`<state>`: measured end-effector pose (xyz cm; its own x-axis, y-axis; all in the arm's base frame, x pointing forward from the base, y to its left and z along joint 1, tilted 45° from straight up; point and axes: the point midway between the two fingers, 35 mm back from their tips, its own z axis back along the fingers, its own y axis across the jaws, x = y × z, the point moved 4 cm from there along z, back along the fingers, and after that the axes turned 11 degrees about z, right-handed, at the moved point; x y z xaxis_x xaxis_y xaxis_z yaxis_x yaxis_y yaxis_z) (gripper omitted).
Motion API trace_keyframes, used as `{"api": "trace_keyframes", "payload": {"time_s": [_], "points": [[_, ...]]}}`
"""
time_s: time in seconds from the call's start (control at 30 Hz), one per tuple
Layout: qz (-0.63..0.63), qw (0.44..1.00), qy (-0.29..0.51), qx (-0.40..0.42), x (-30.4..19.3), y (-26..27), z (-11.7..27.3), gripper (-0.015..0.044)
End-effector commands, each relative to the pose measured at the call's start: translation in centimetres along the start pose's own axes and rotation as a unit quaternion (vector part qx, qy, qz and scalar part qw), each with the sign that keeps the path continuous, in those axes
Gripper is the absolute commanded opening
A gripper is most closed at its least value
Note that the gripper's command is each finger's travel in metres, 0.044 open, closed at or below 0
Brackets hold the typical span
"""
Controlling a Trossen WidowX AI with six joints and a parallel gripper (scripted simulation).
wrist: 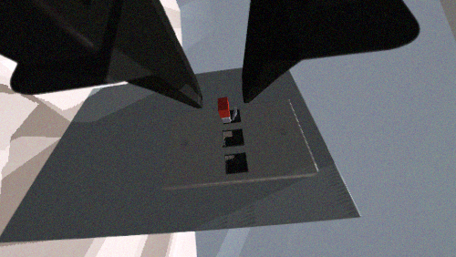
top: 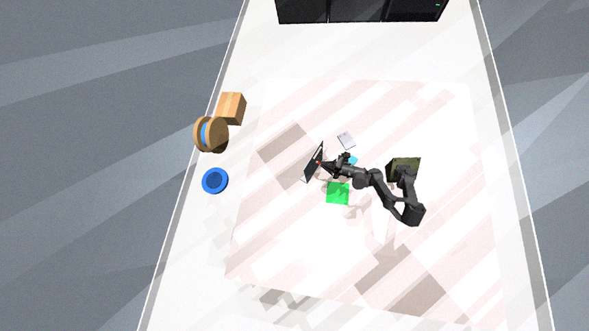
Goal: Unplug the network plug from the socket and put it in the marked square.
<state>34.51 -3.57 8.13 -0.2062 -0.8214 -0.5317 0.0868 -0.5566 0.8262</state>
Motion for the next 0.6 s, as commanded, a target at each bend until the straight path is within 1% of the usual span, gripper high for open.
{"api": "trace_keyframes", "payload": {"time_s": [0.0,0.33,0.57], "points": [[0.003,1.0,0.004,0.003,0.0,0.1,-0.7,0.0156],[0.003,1.0,0.004,0.003,0.5,0.0,-1.8,0.0156],[0.003,1.0,0.004,0.003,0.5,0.0,-1.8,0.0109]]}}
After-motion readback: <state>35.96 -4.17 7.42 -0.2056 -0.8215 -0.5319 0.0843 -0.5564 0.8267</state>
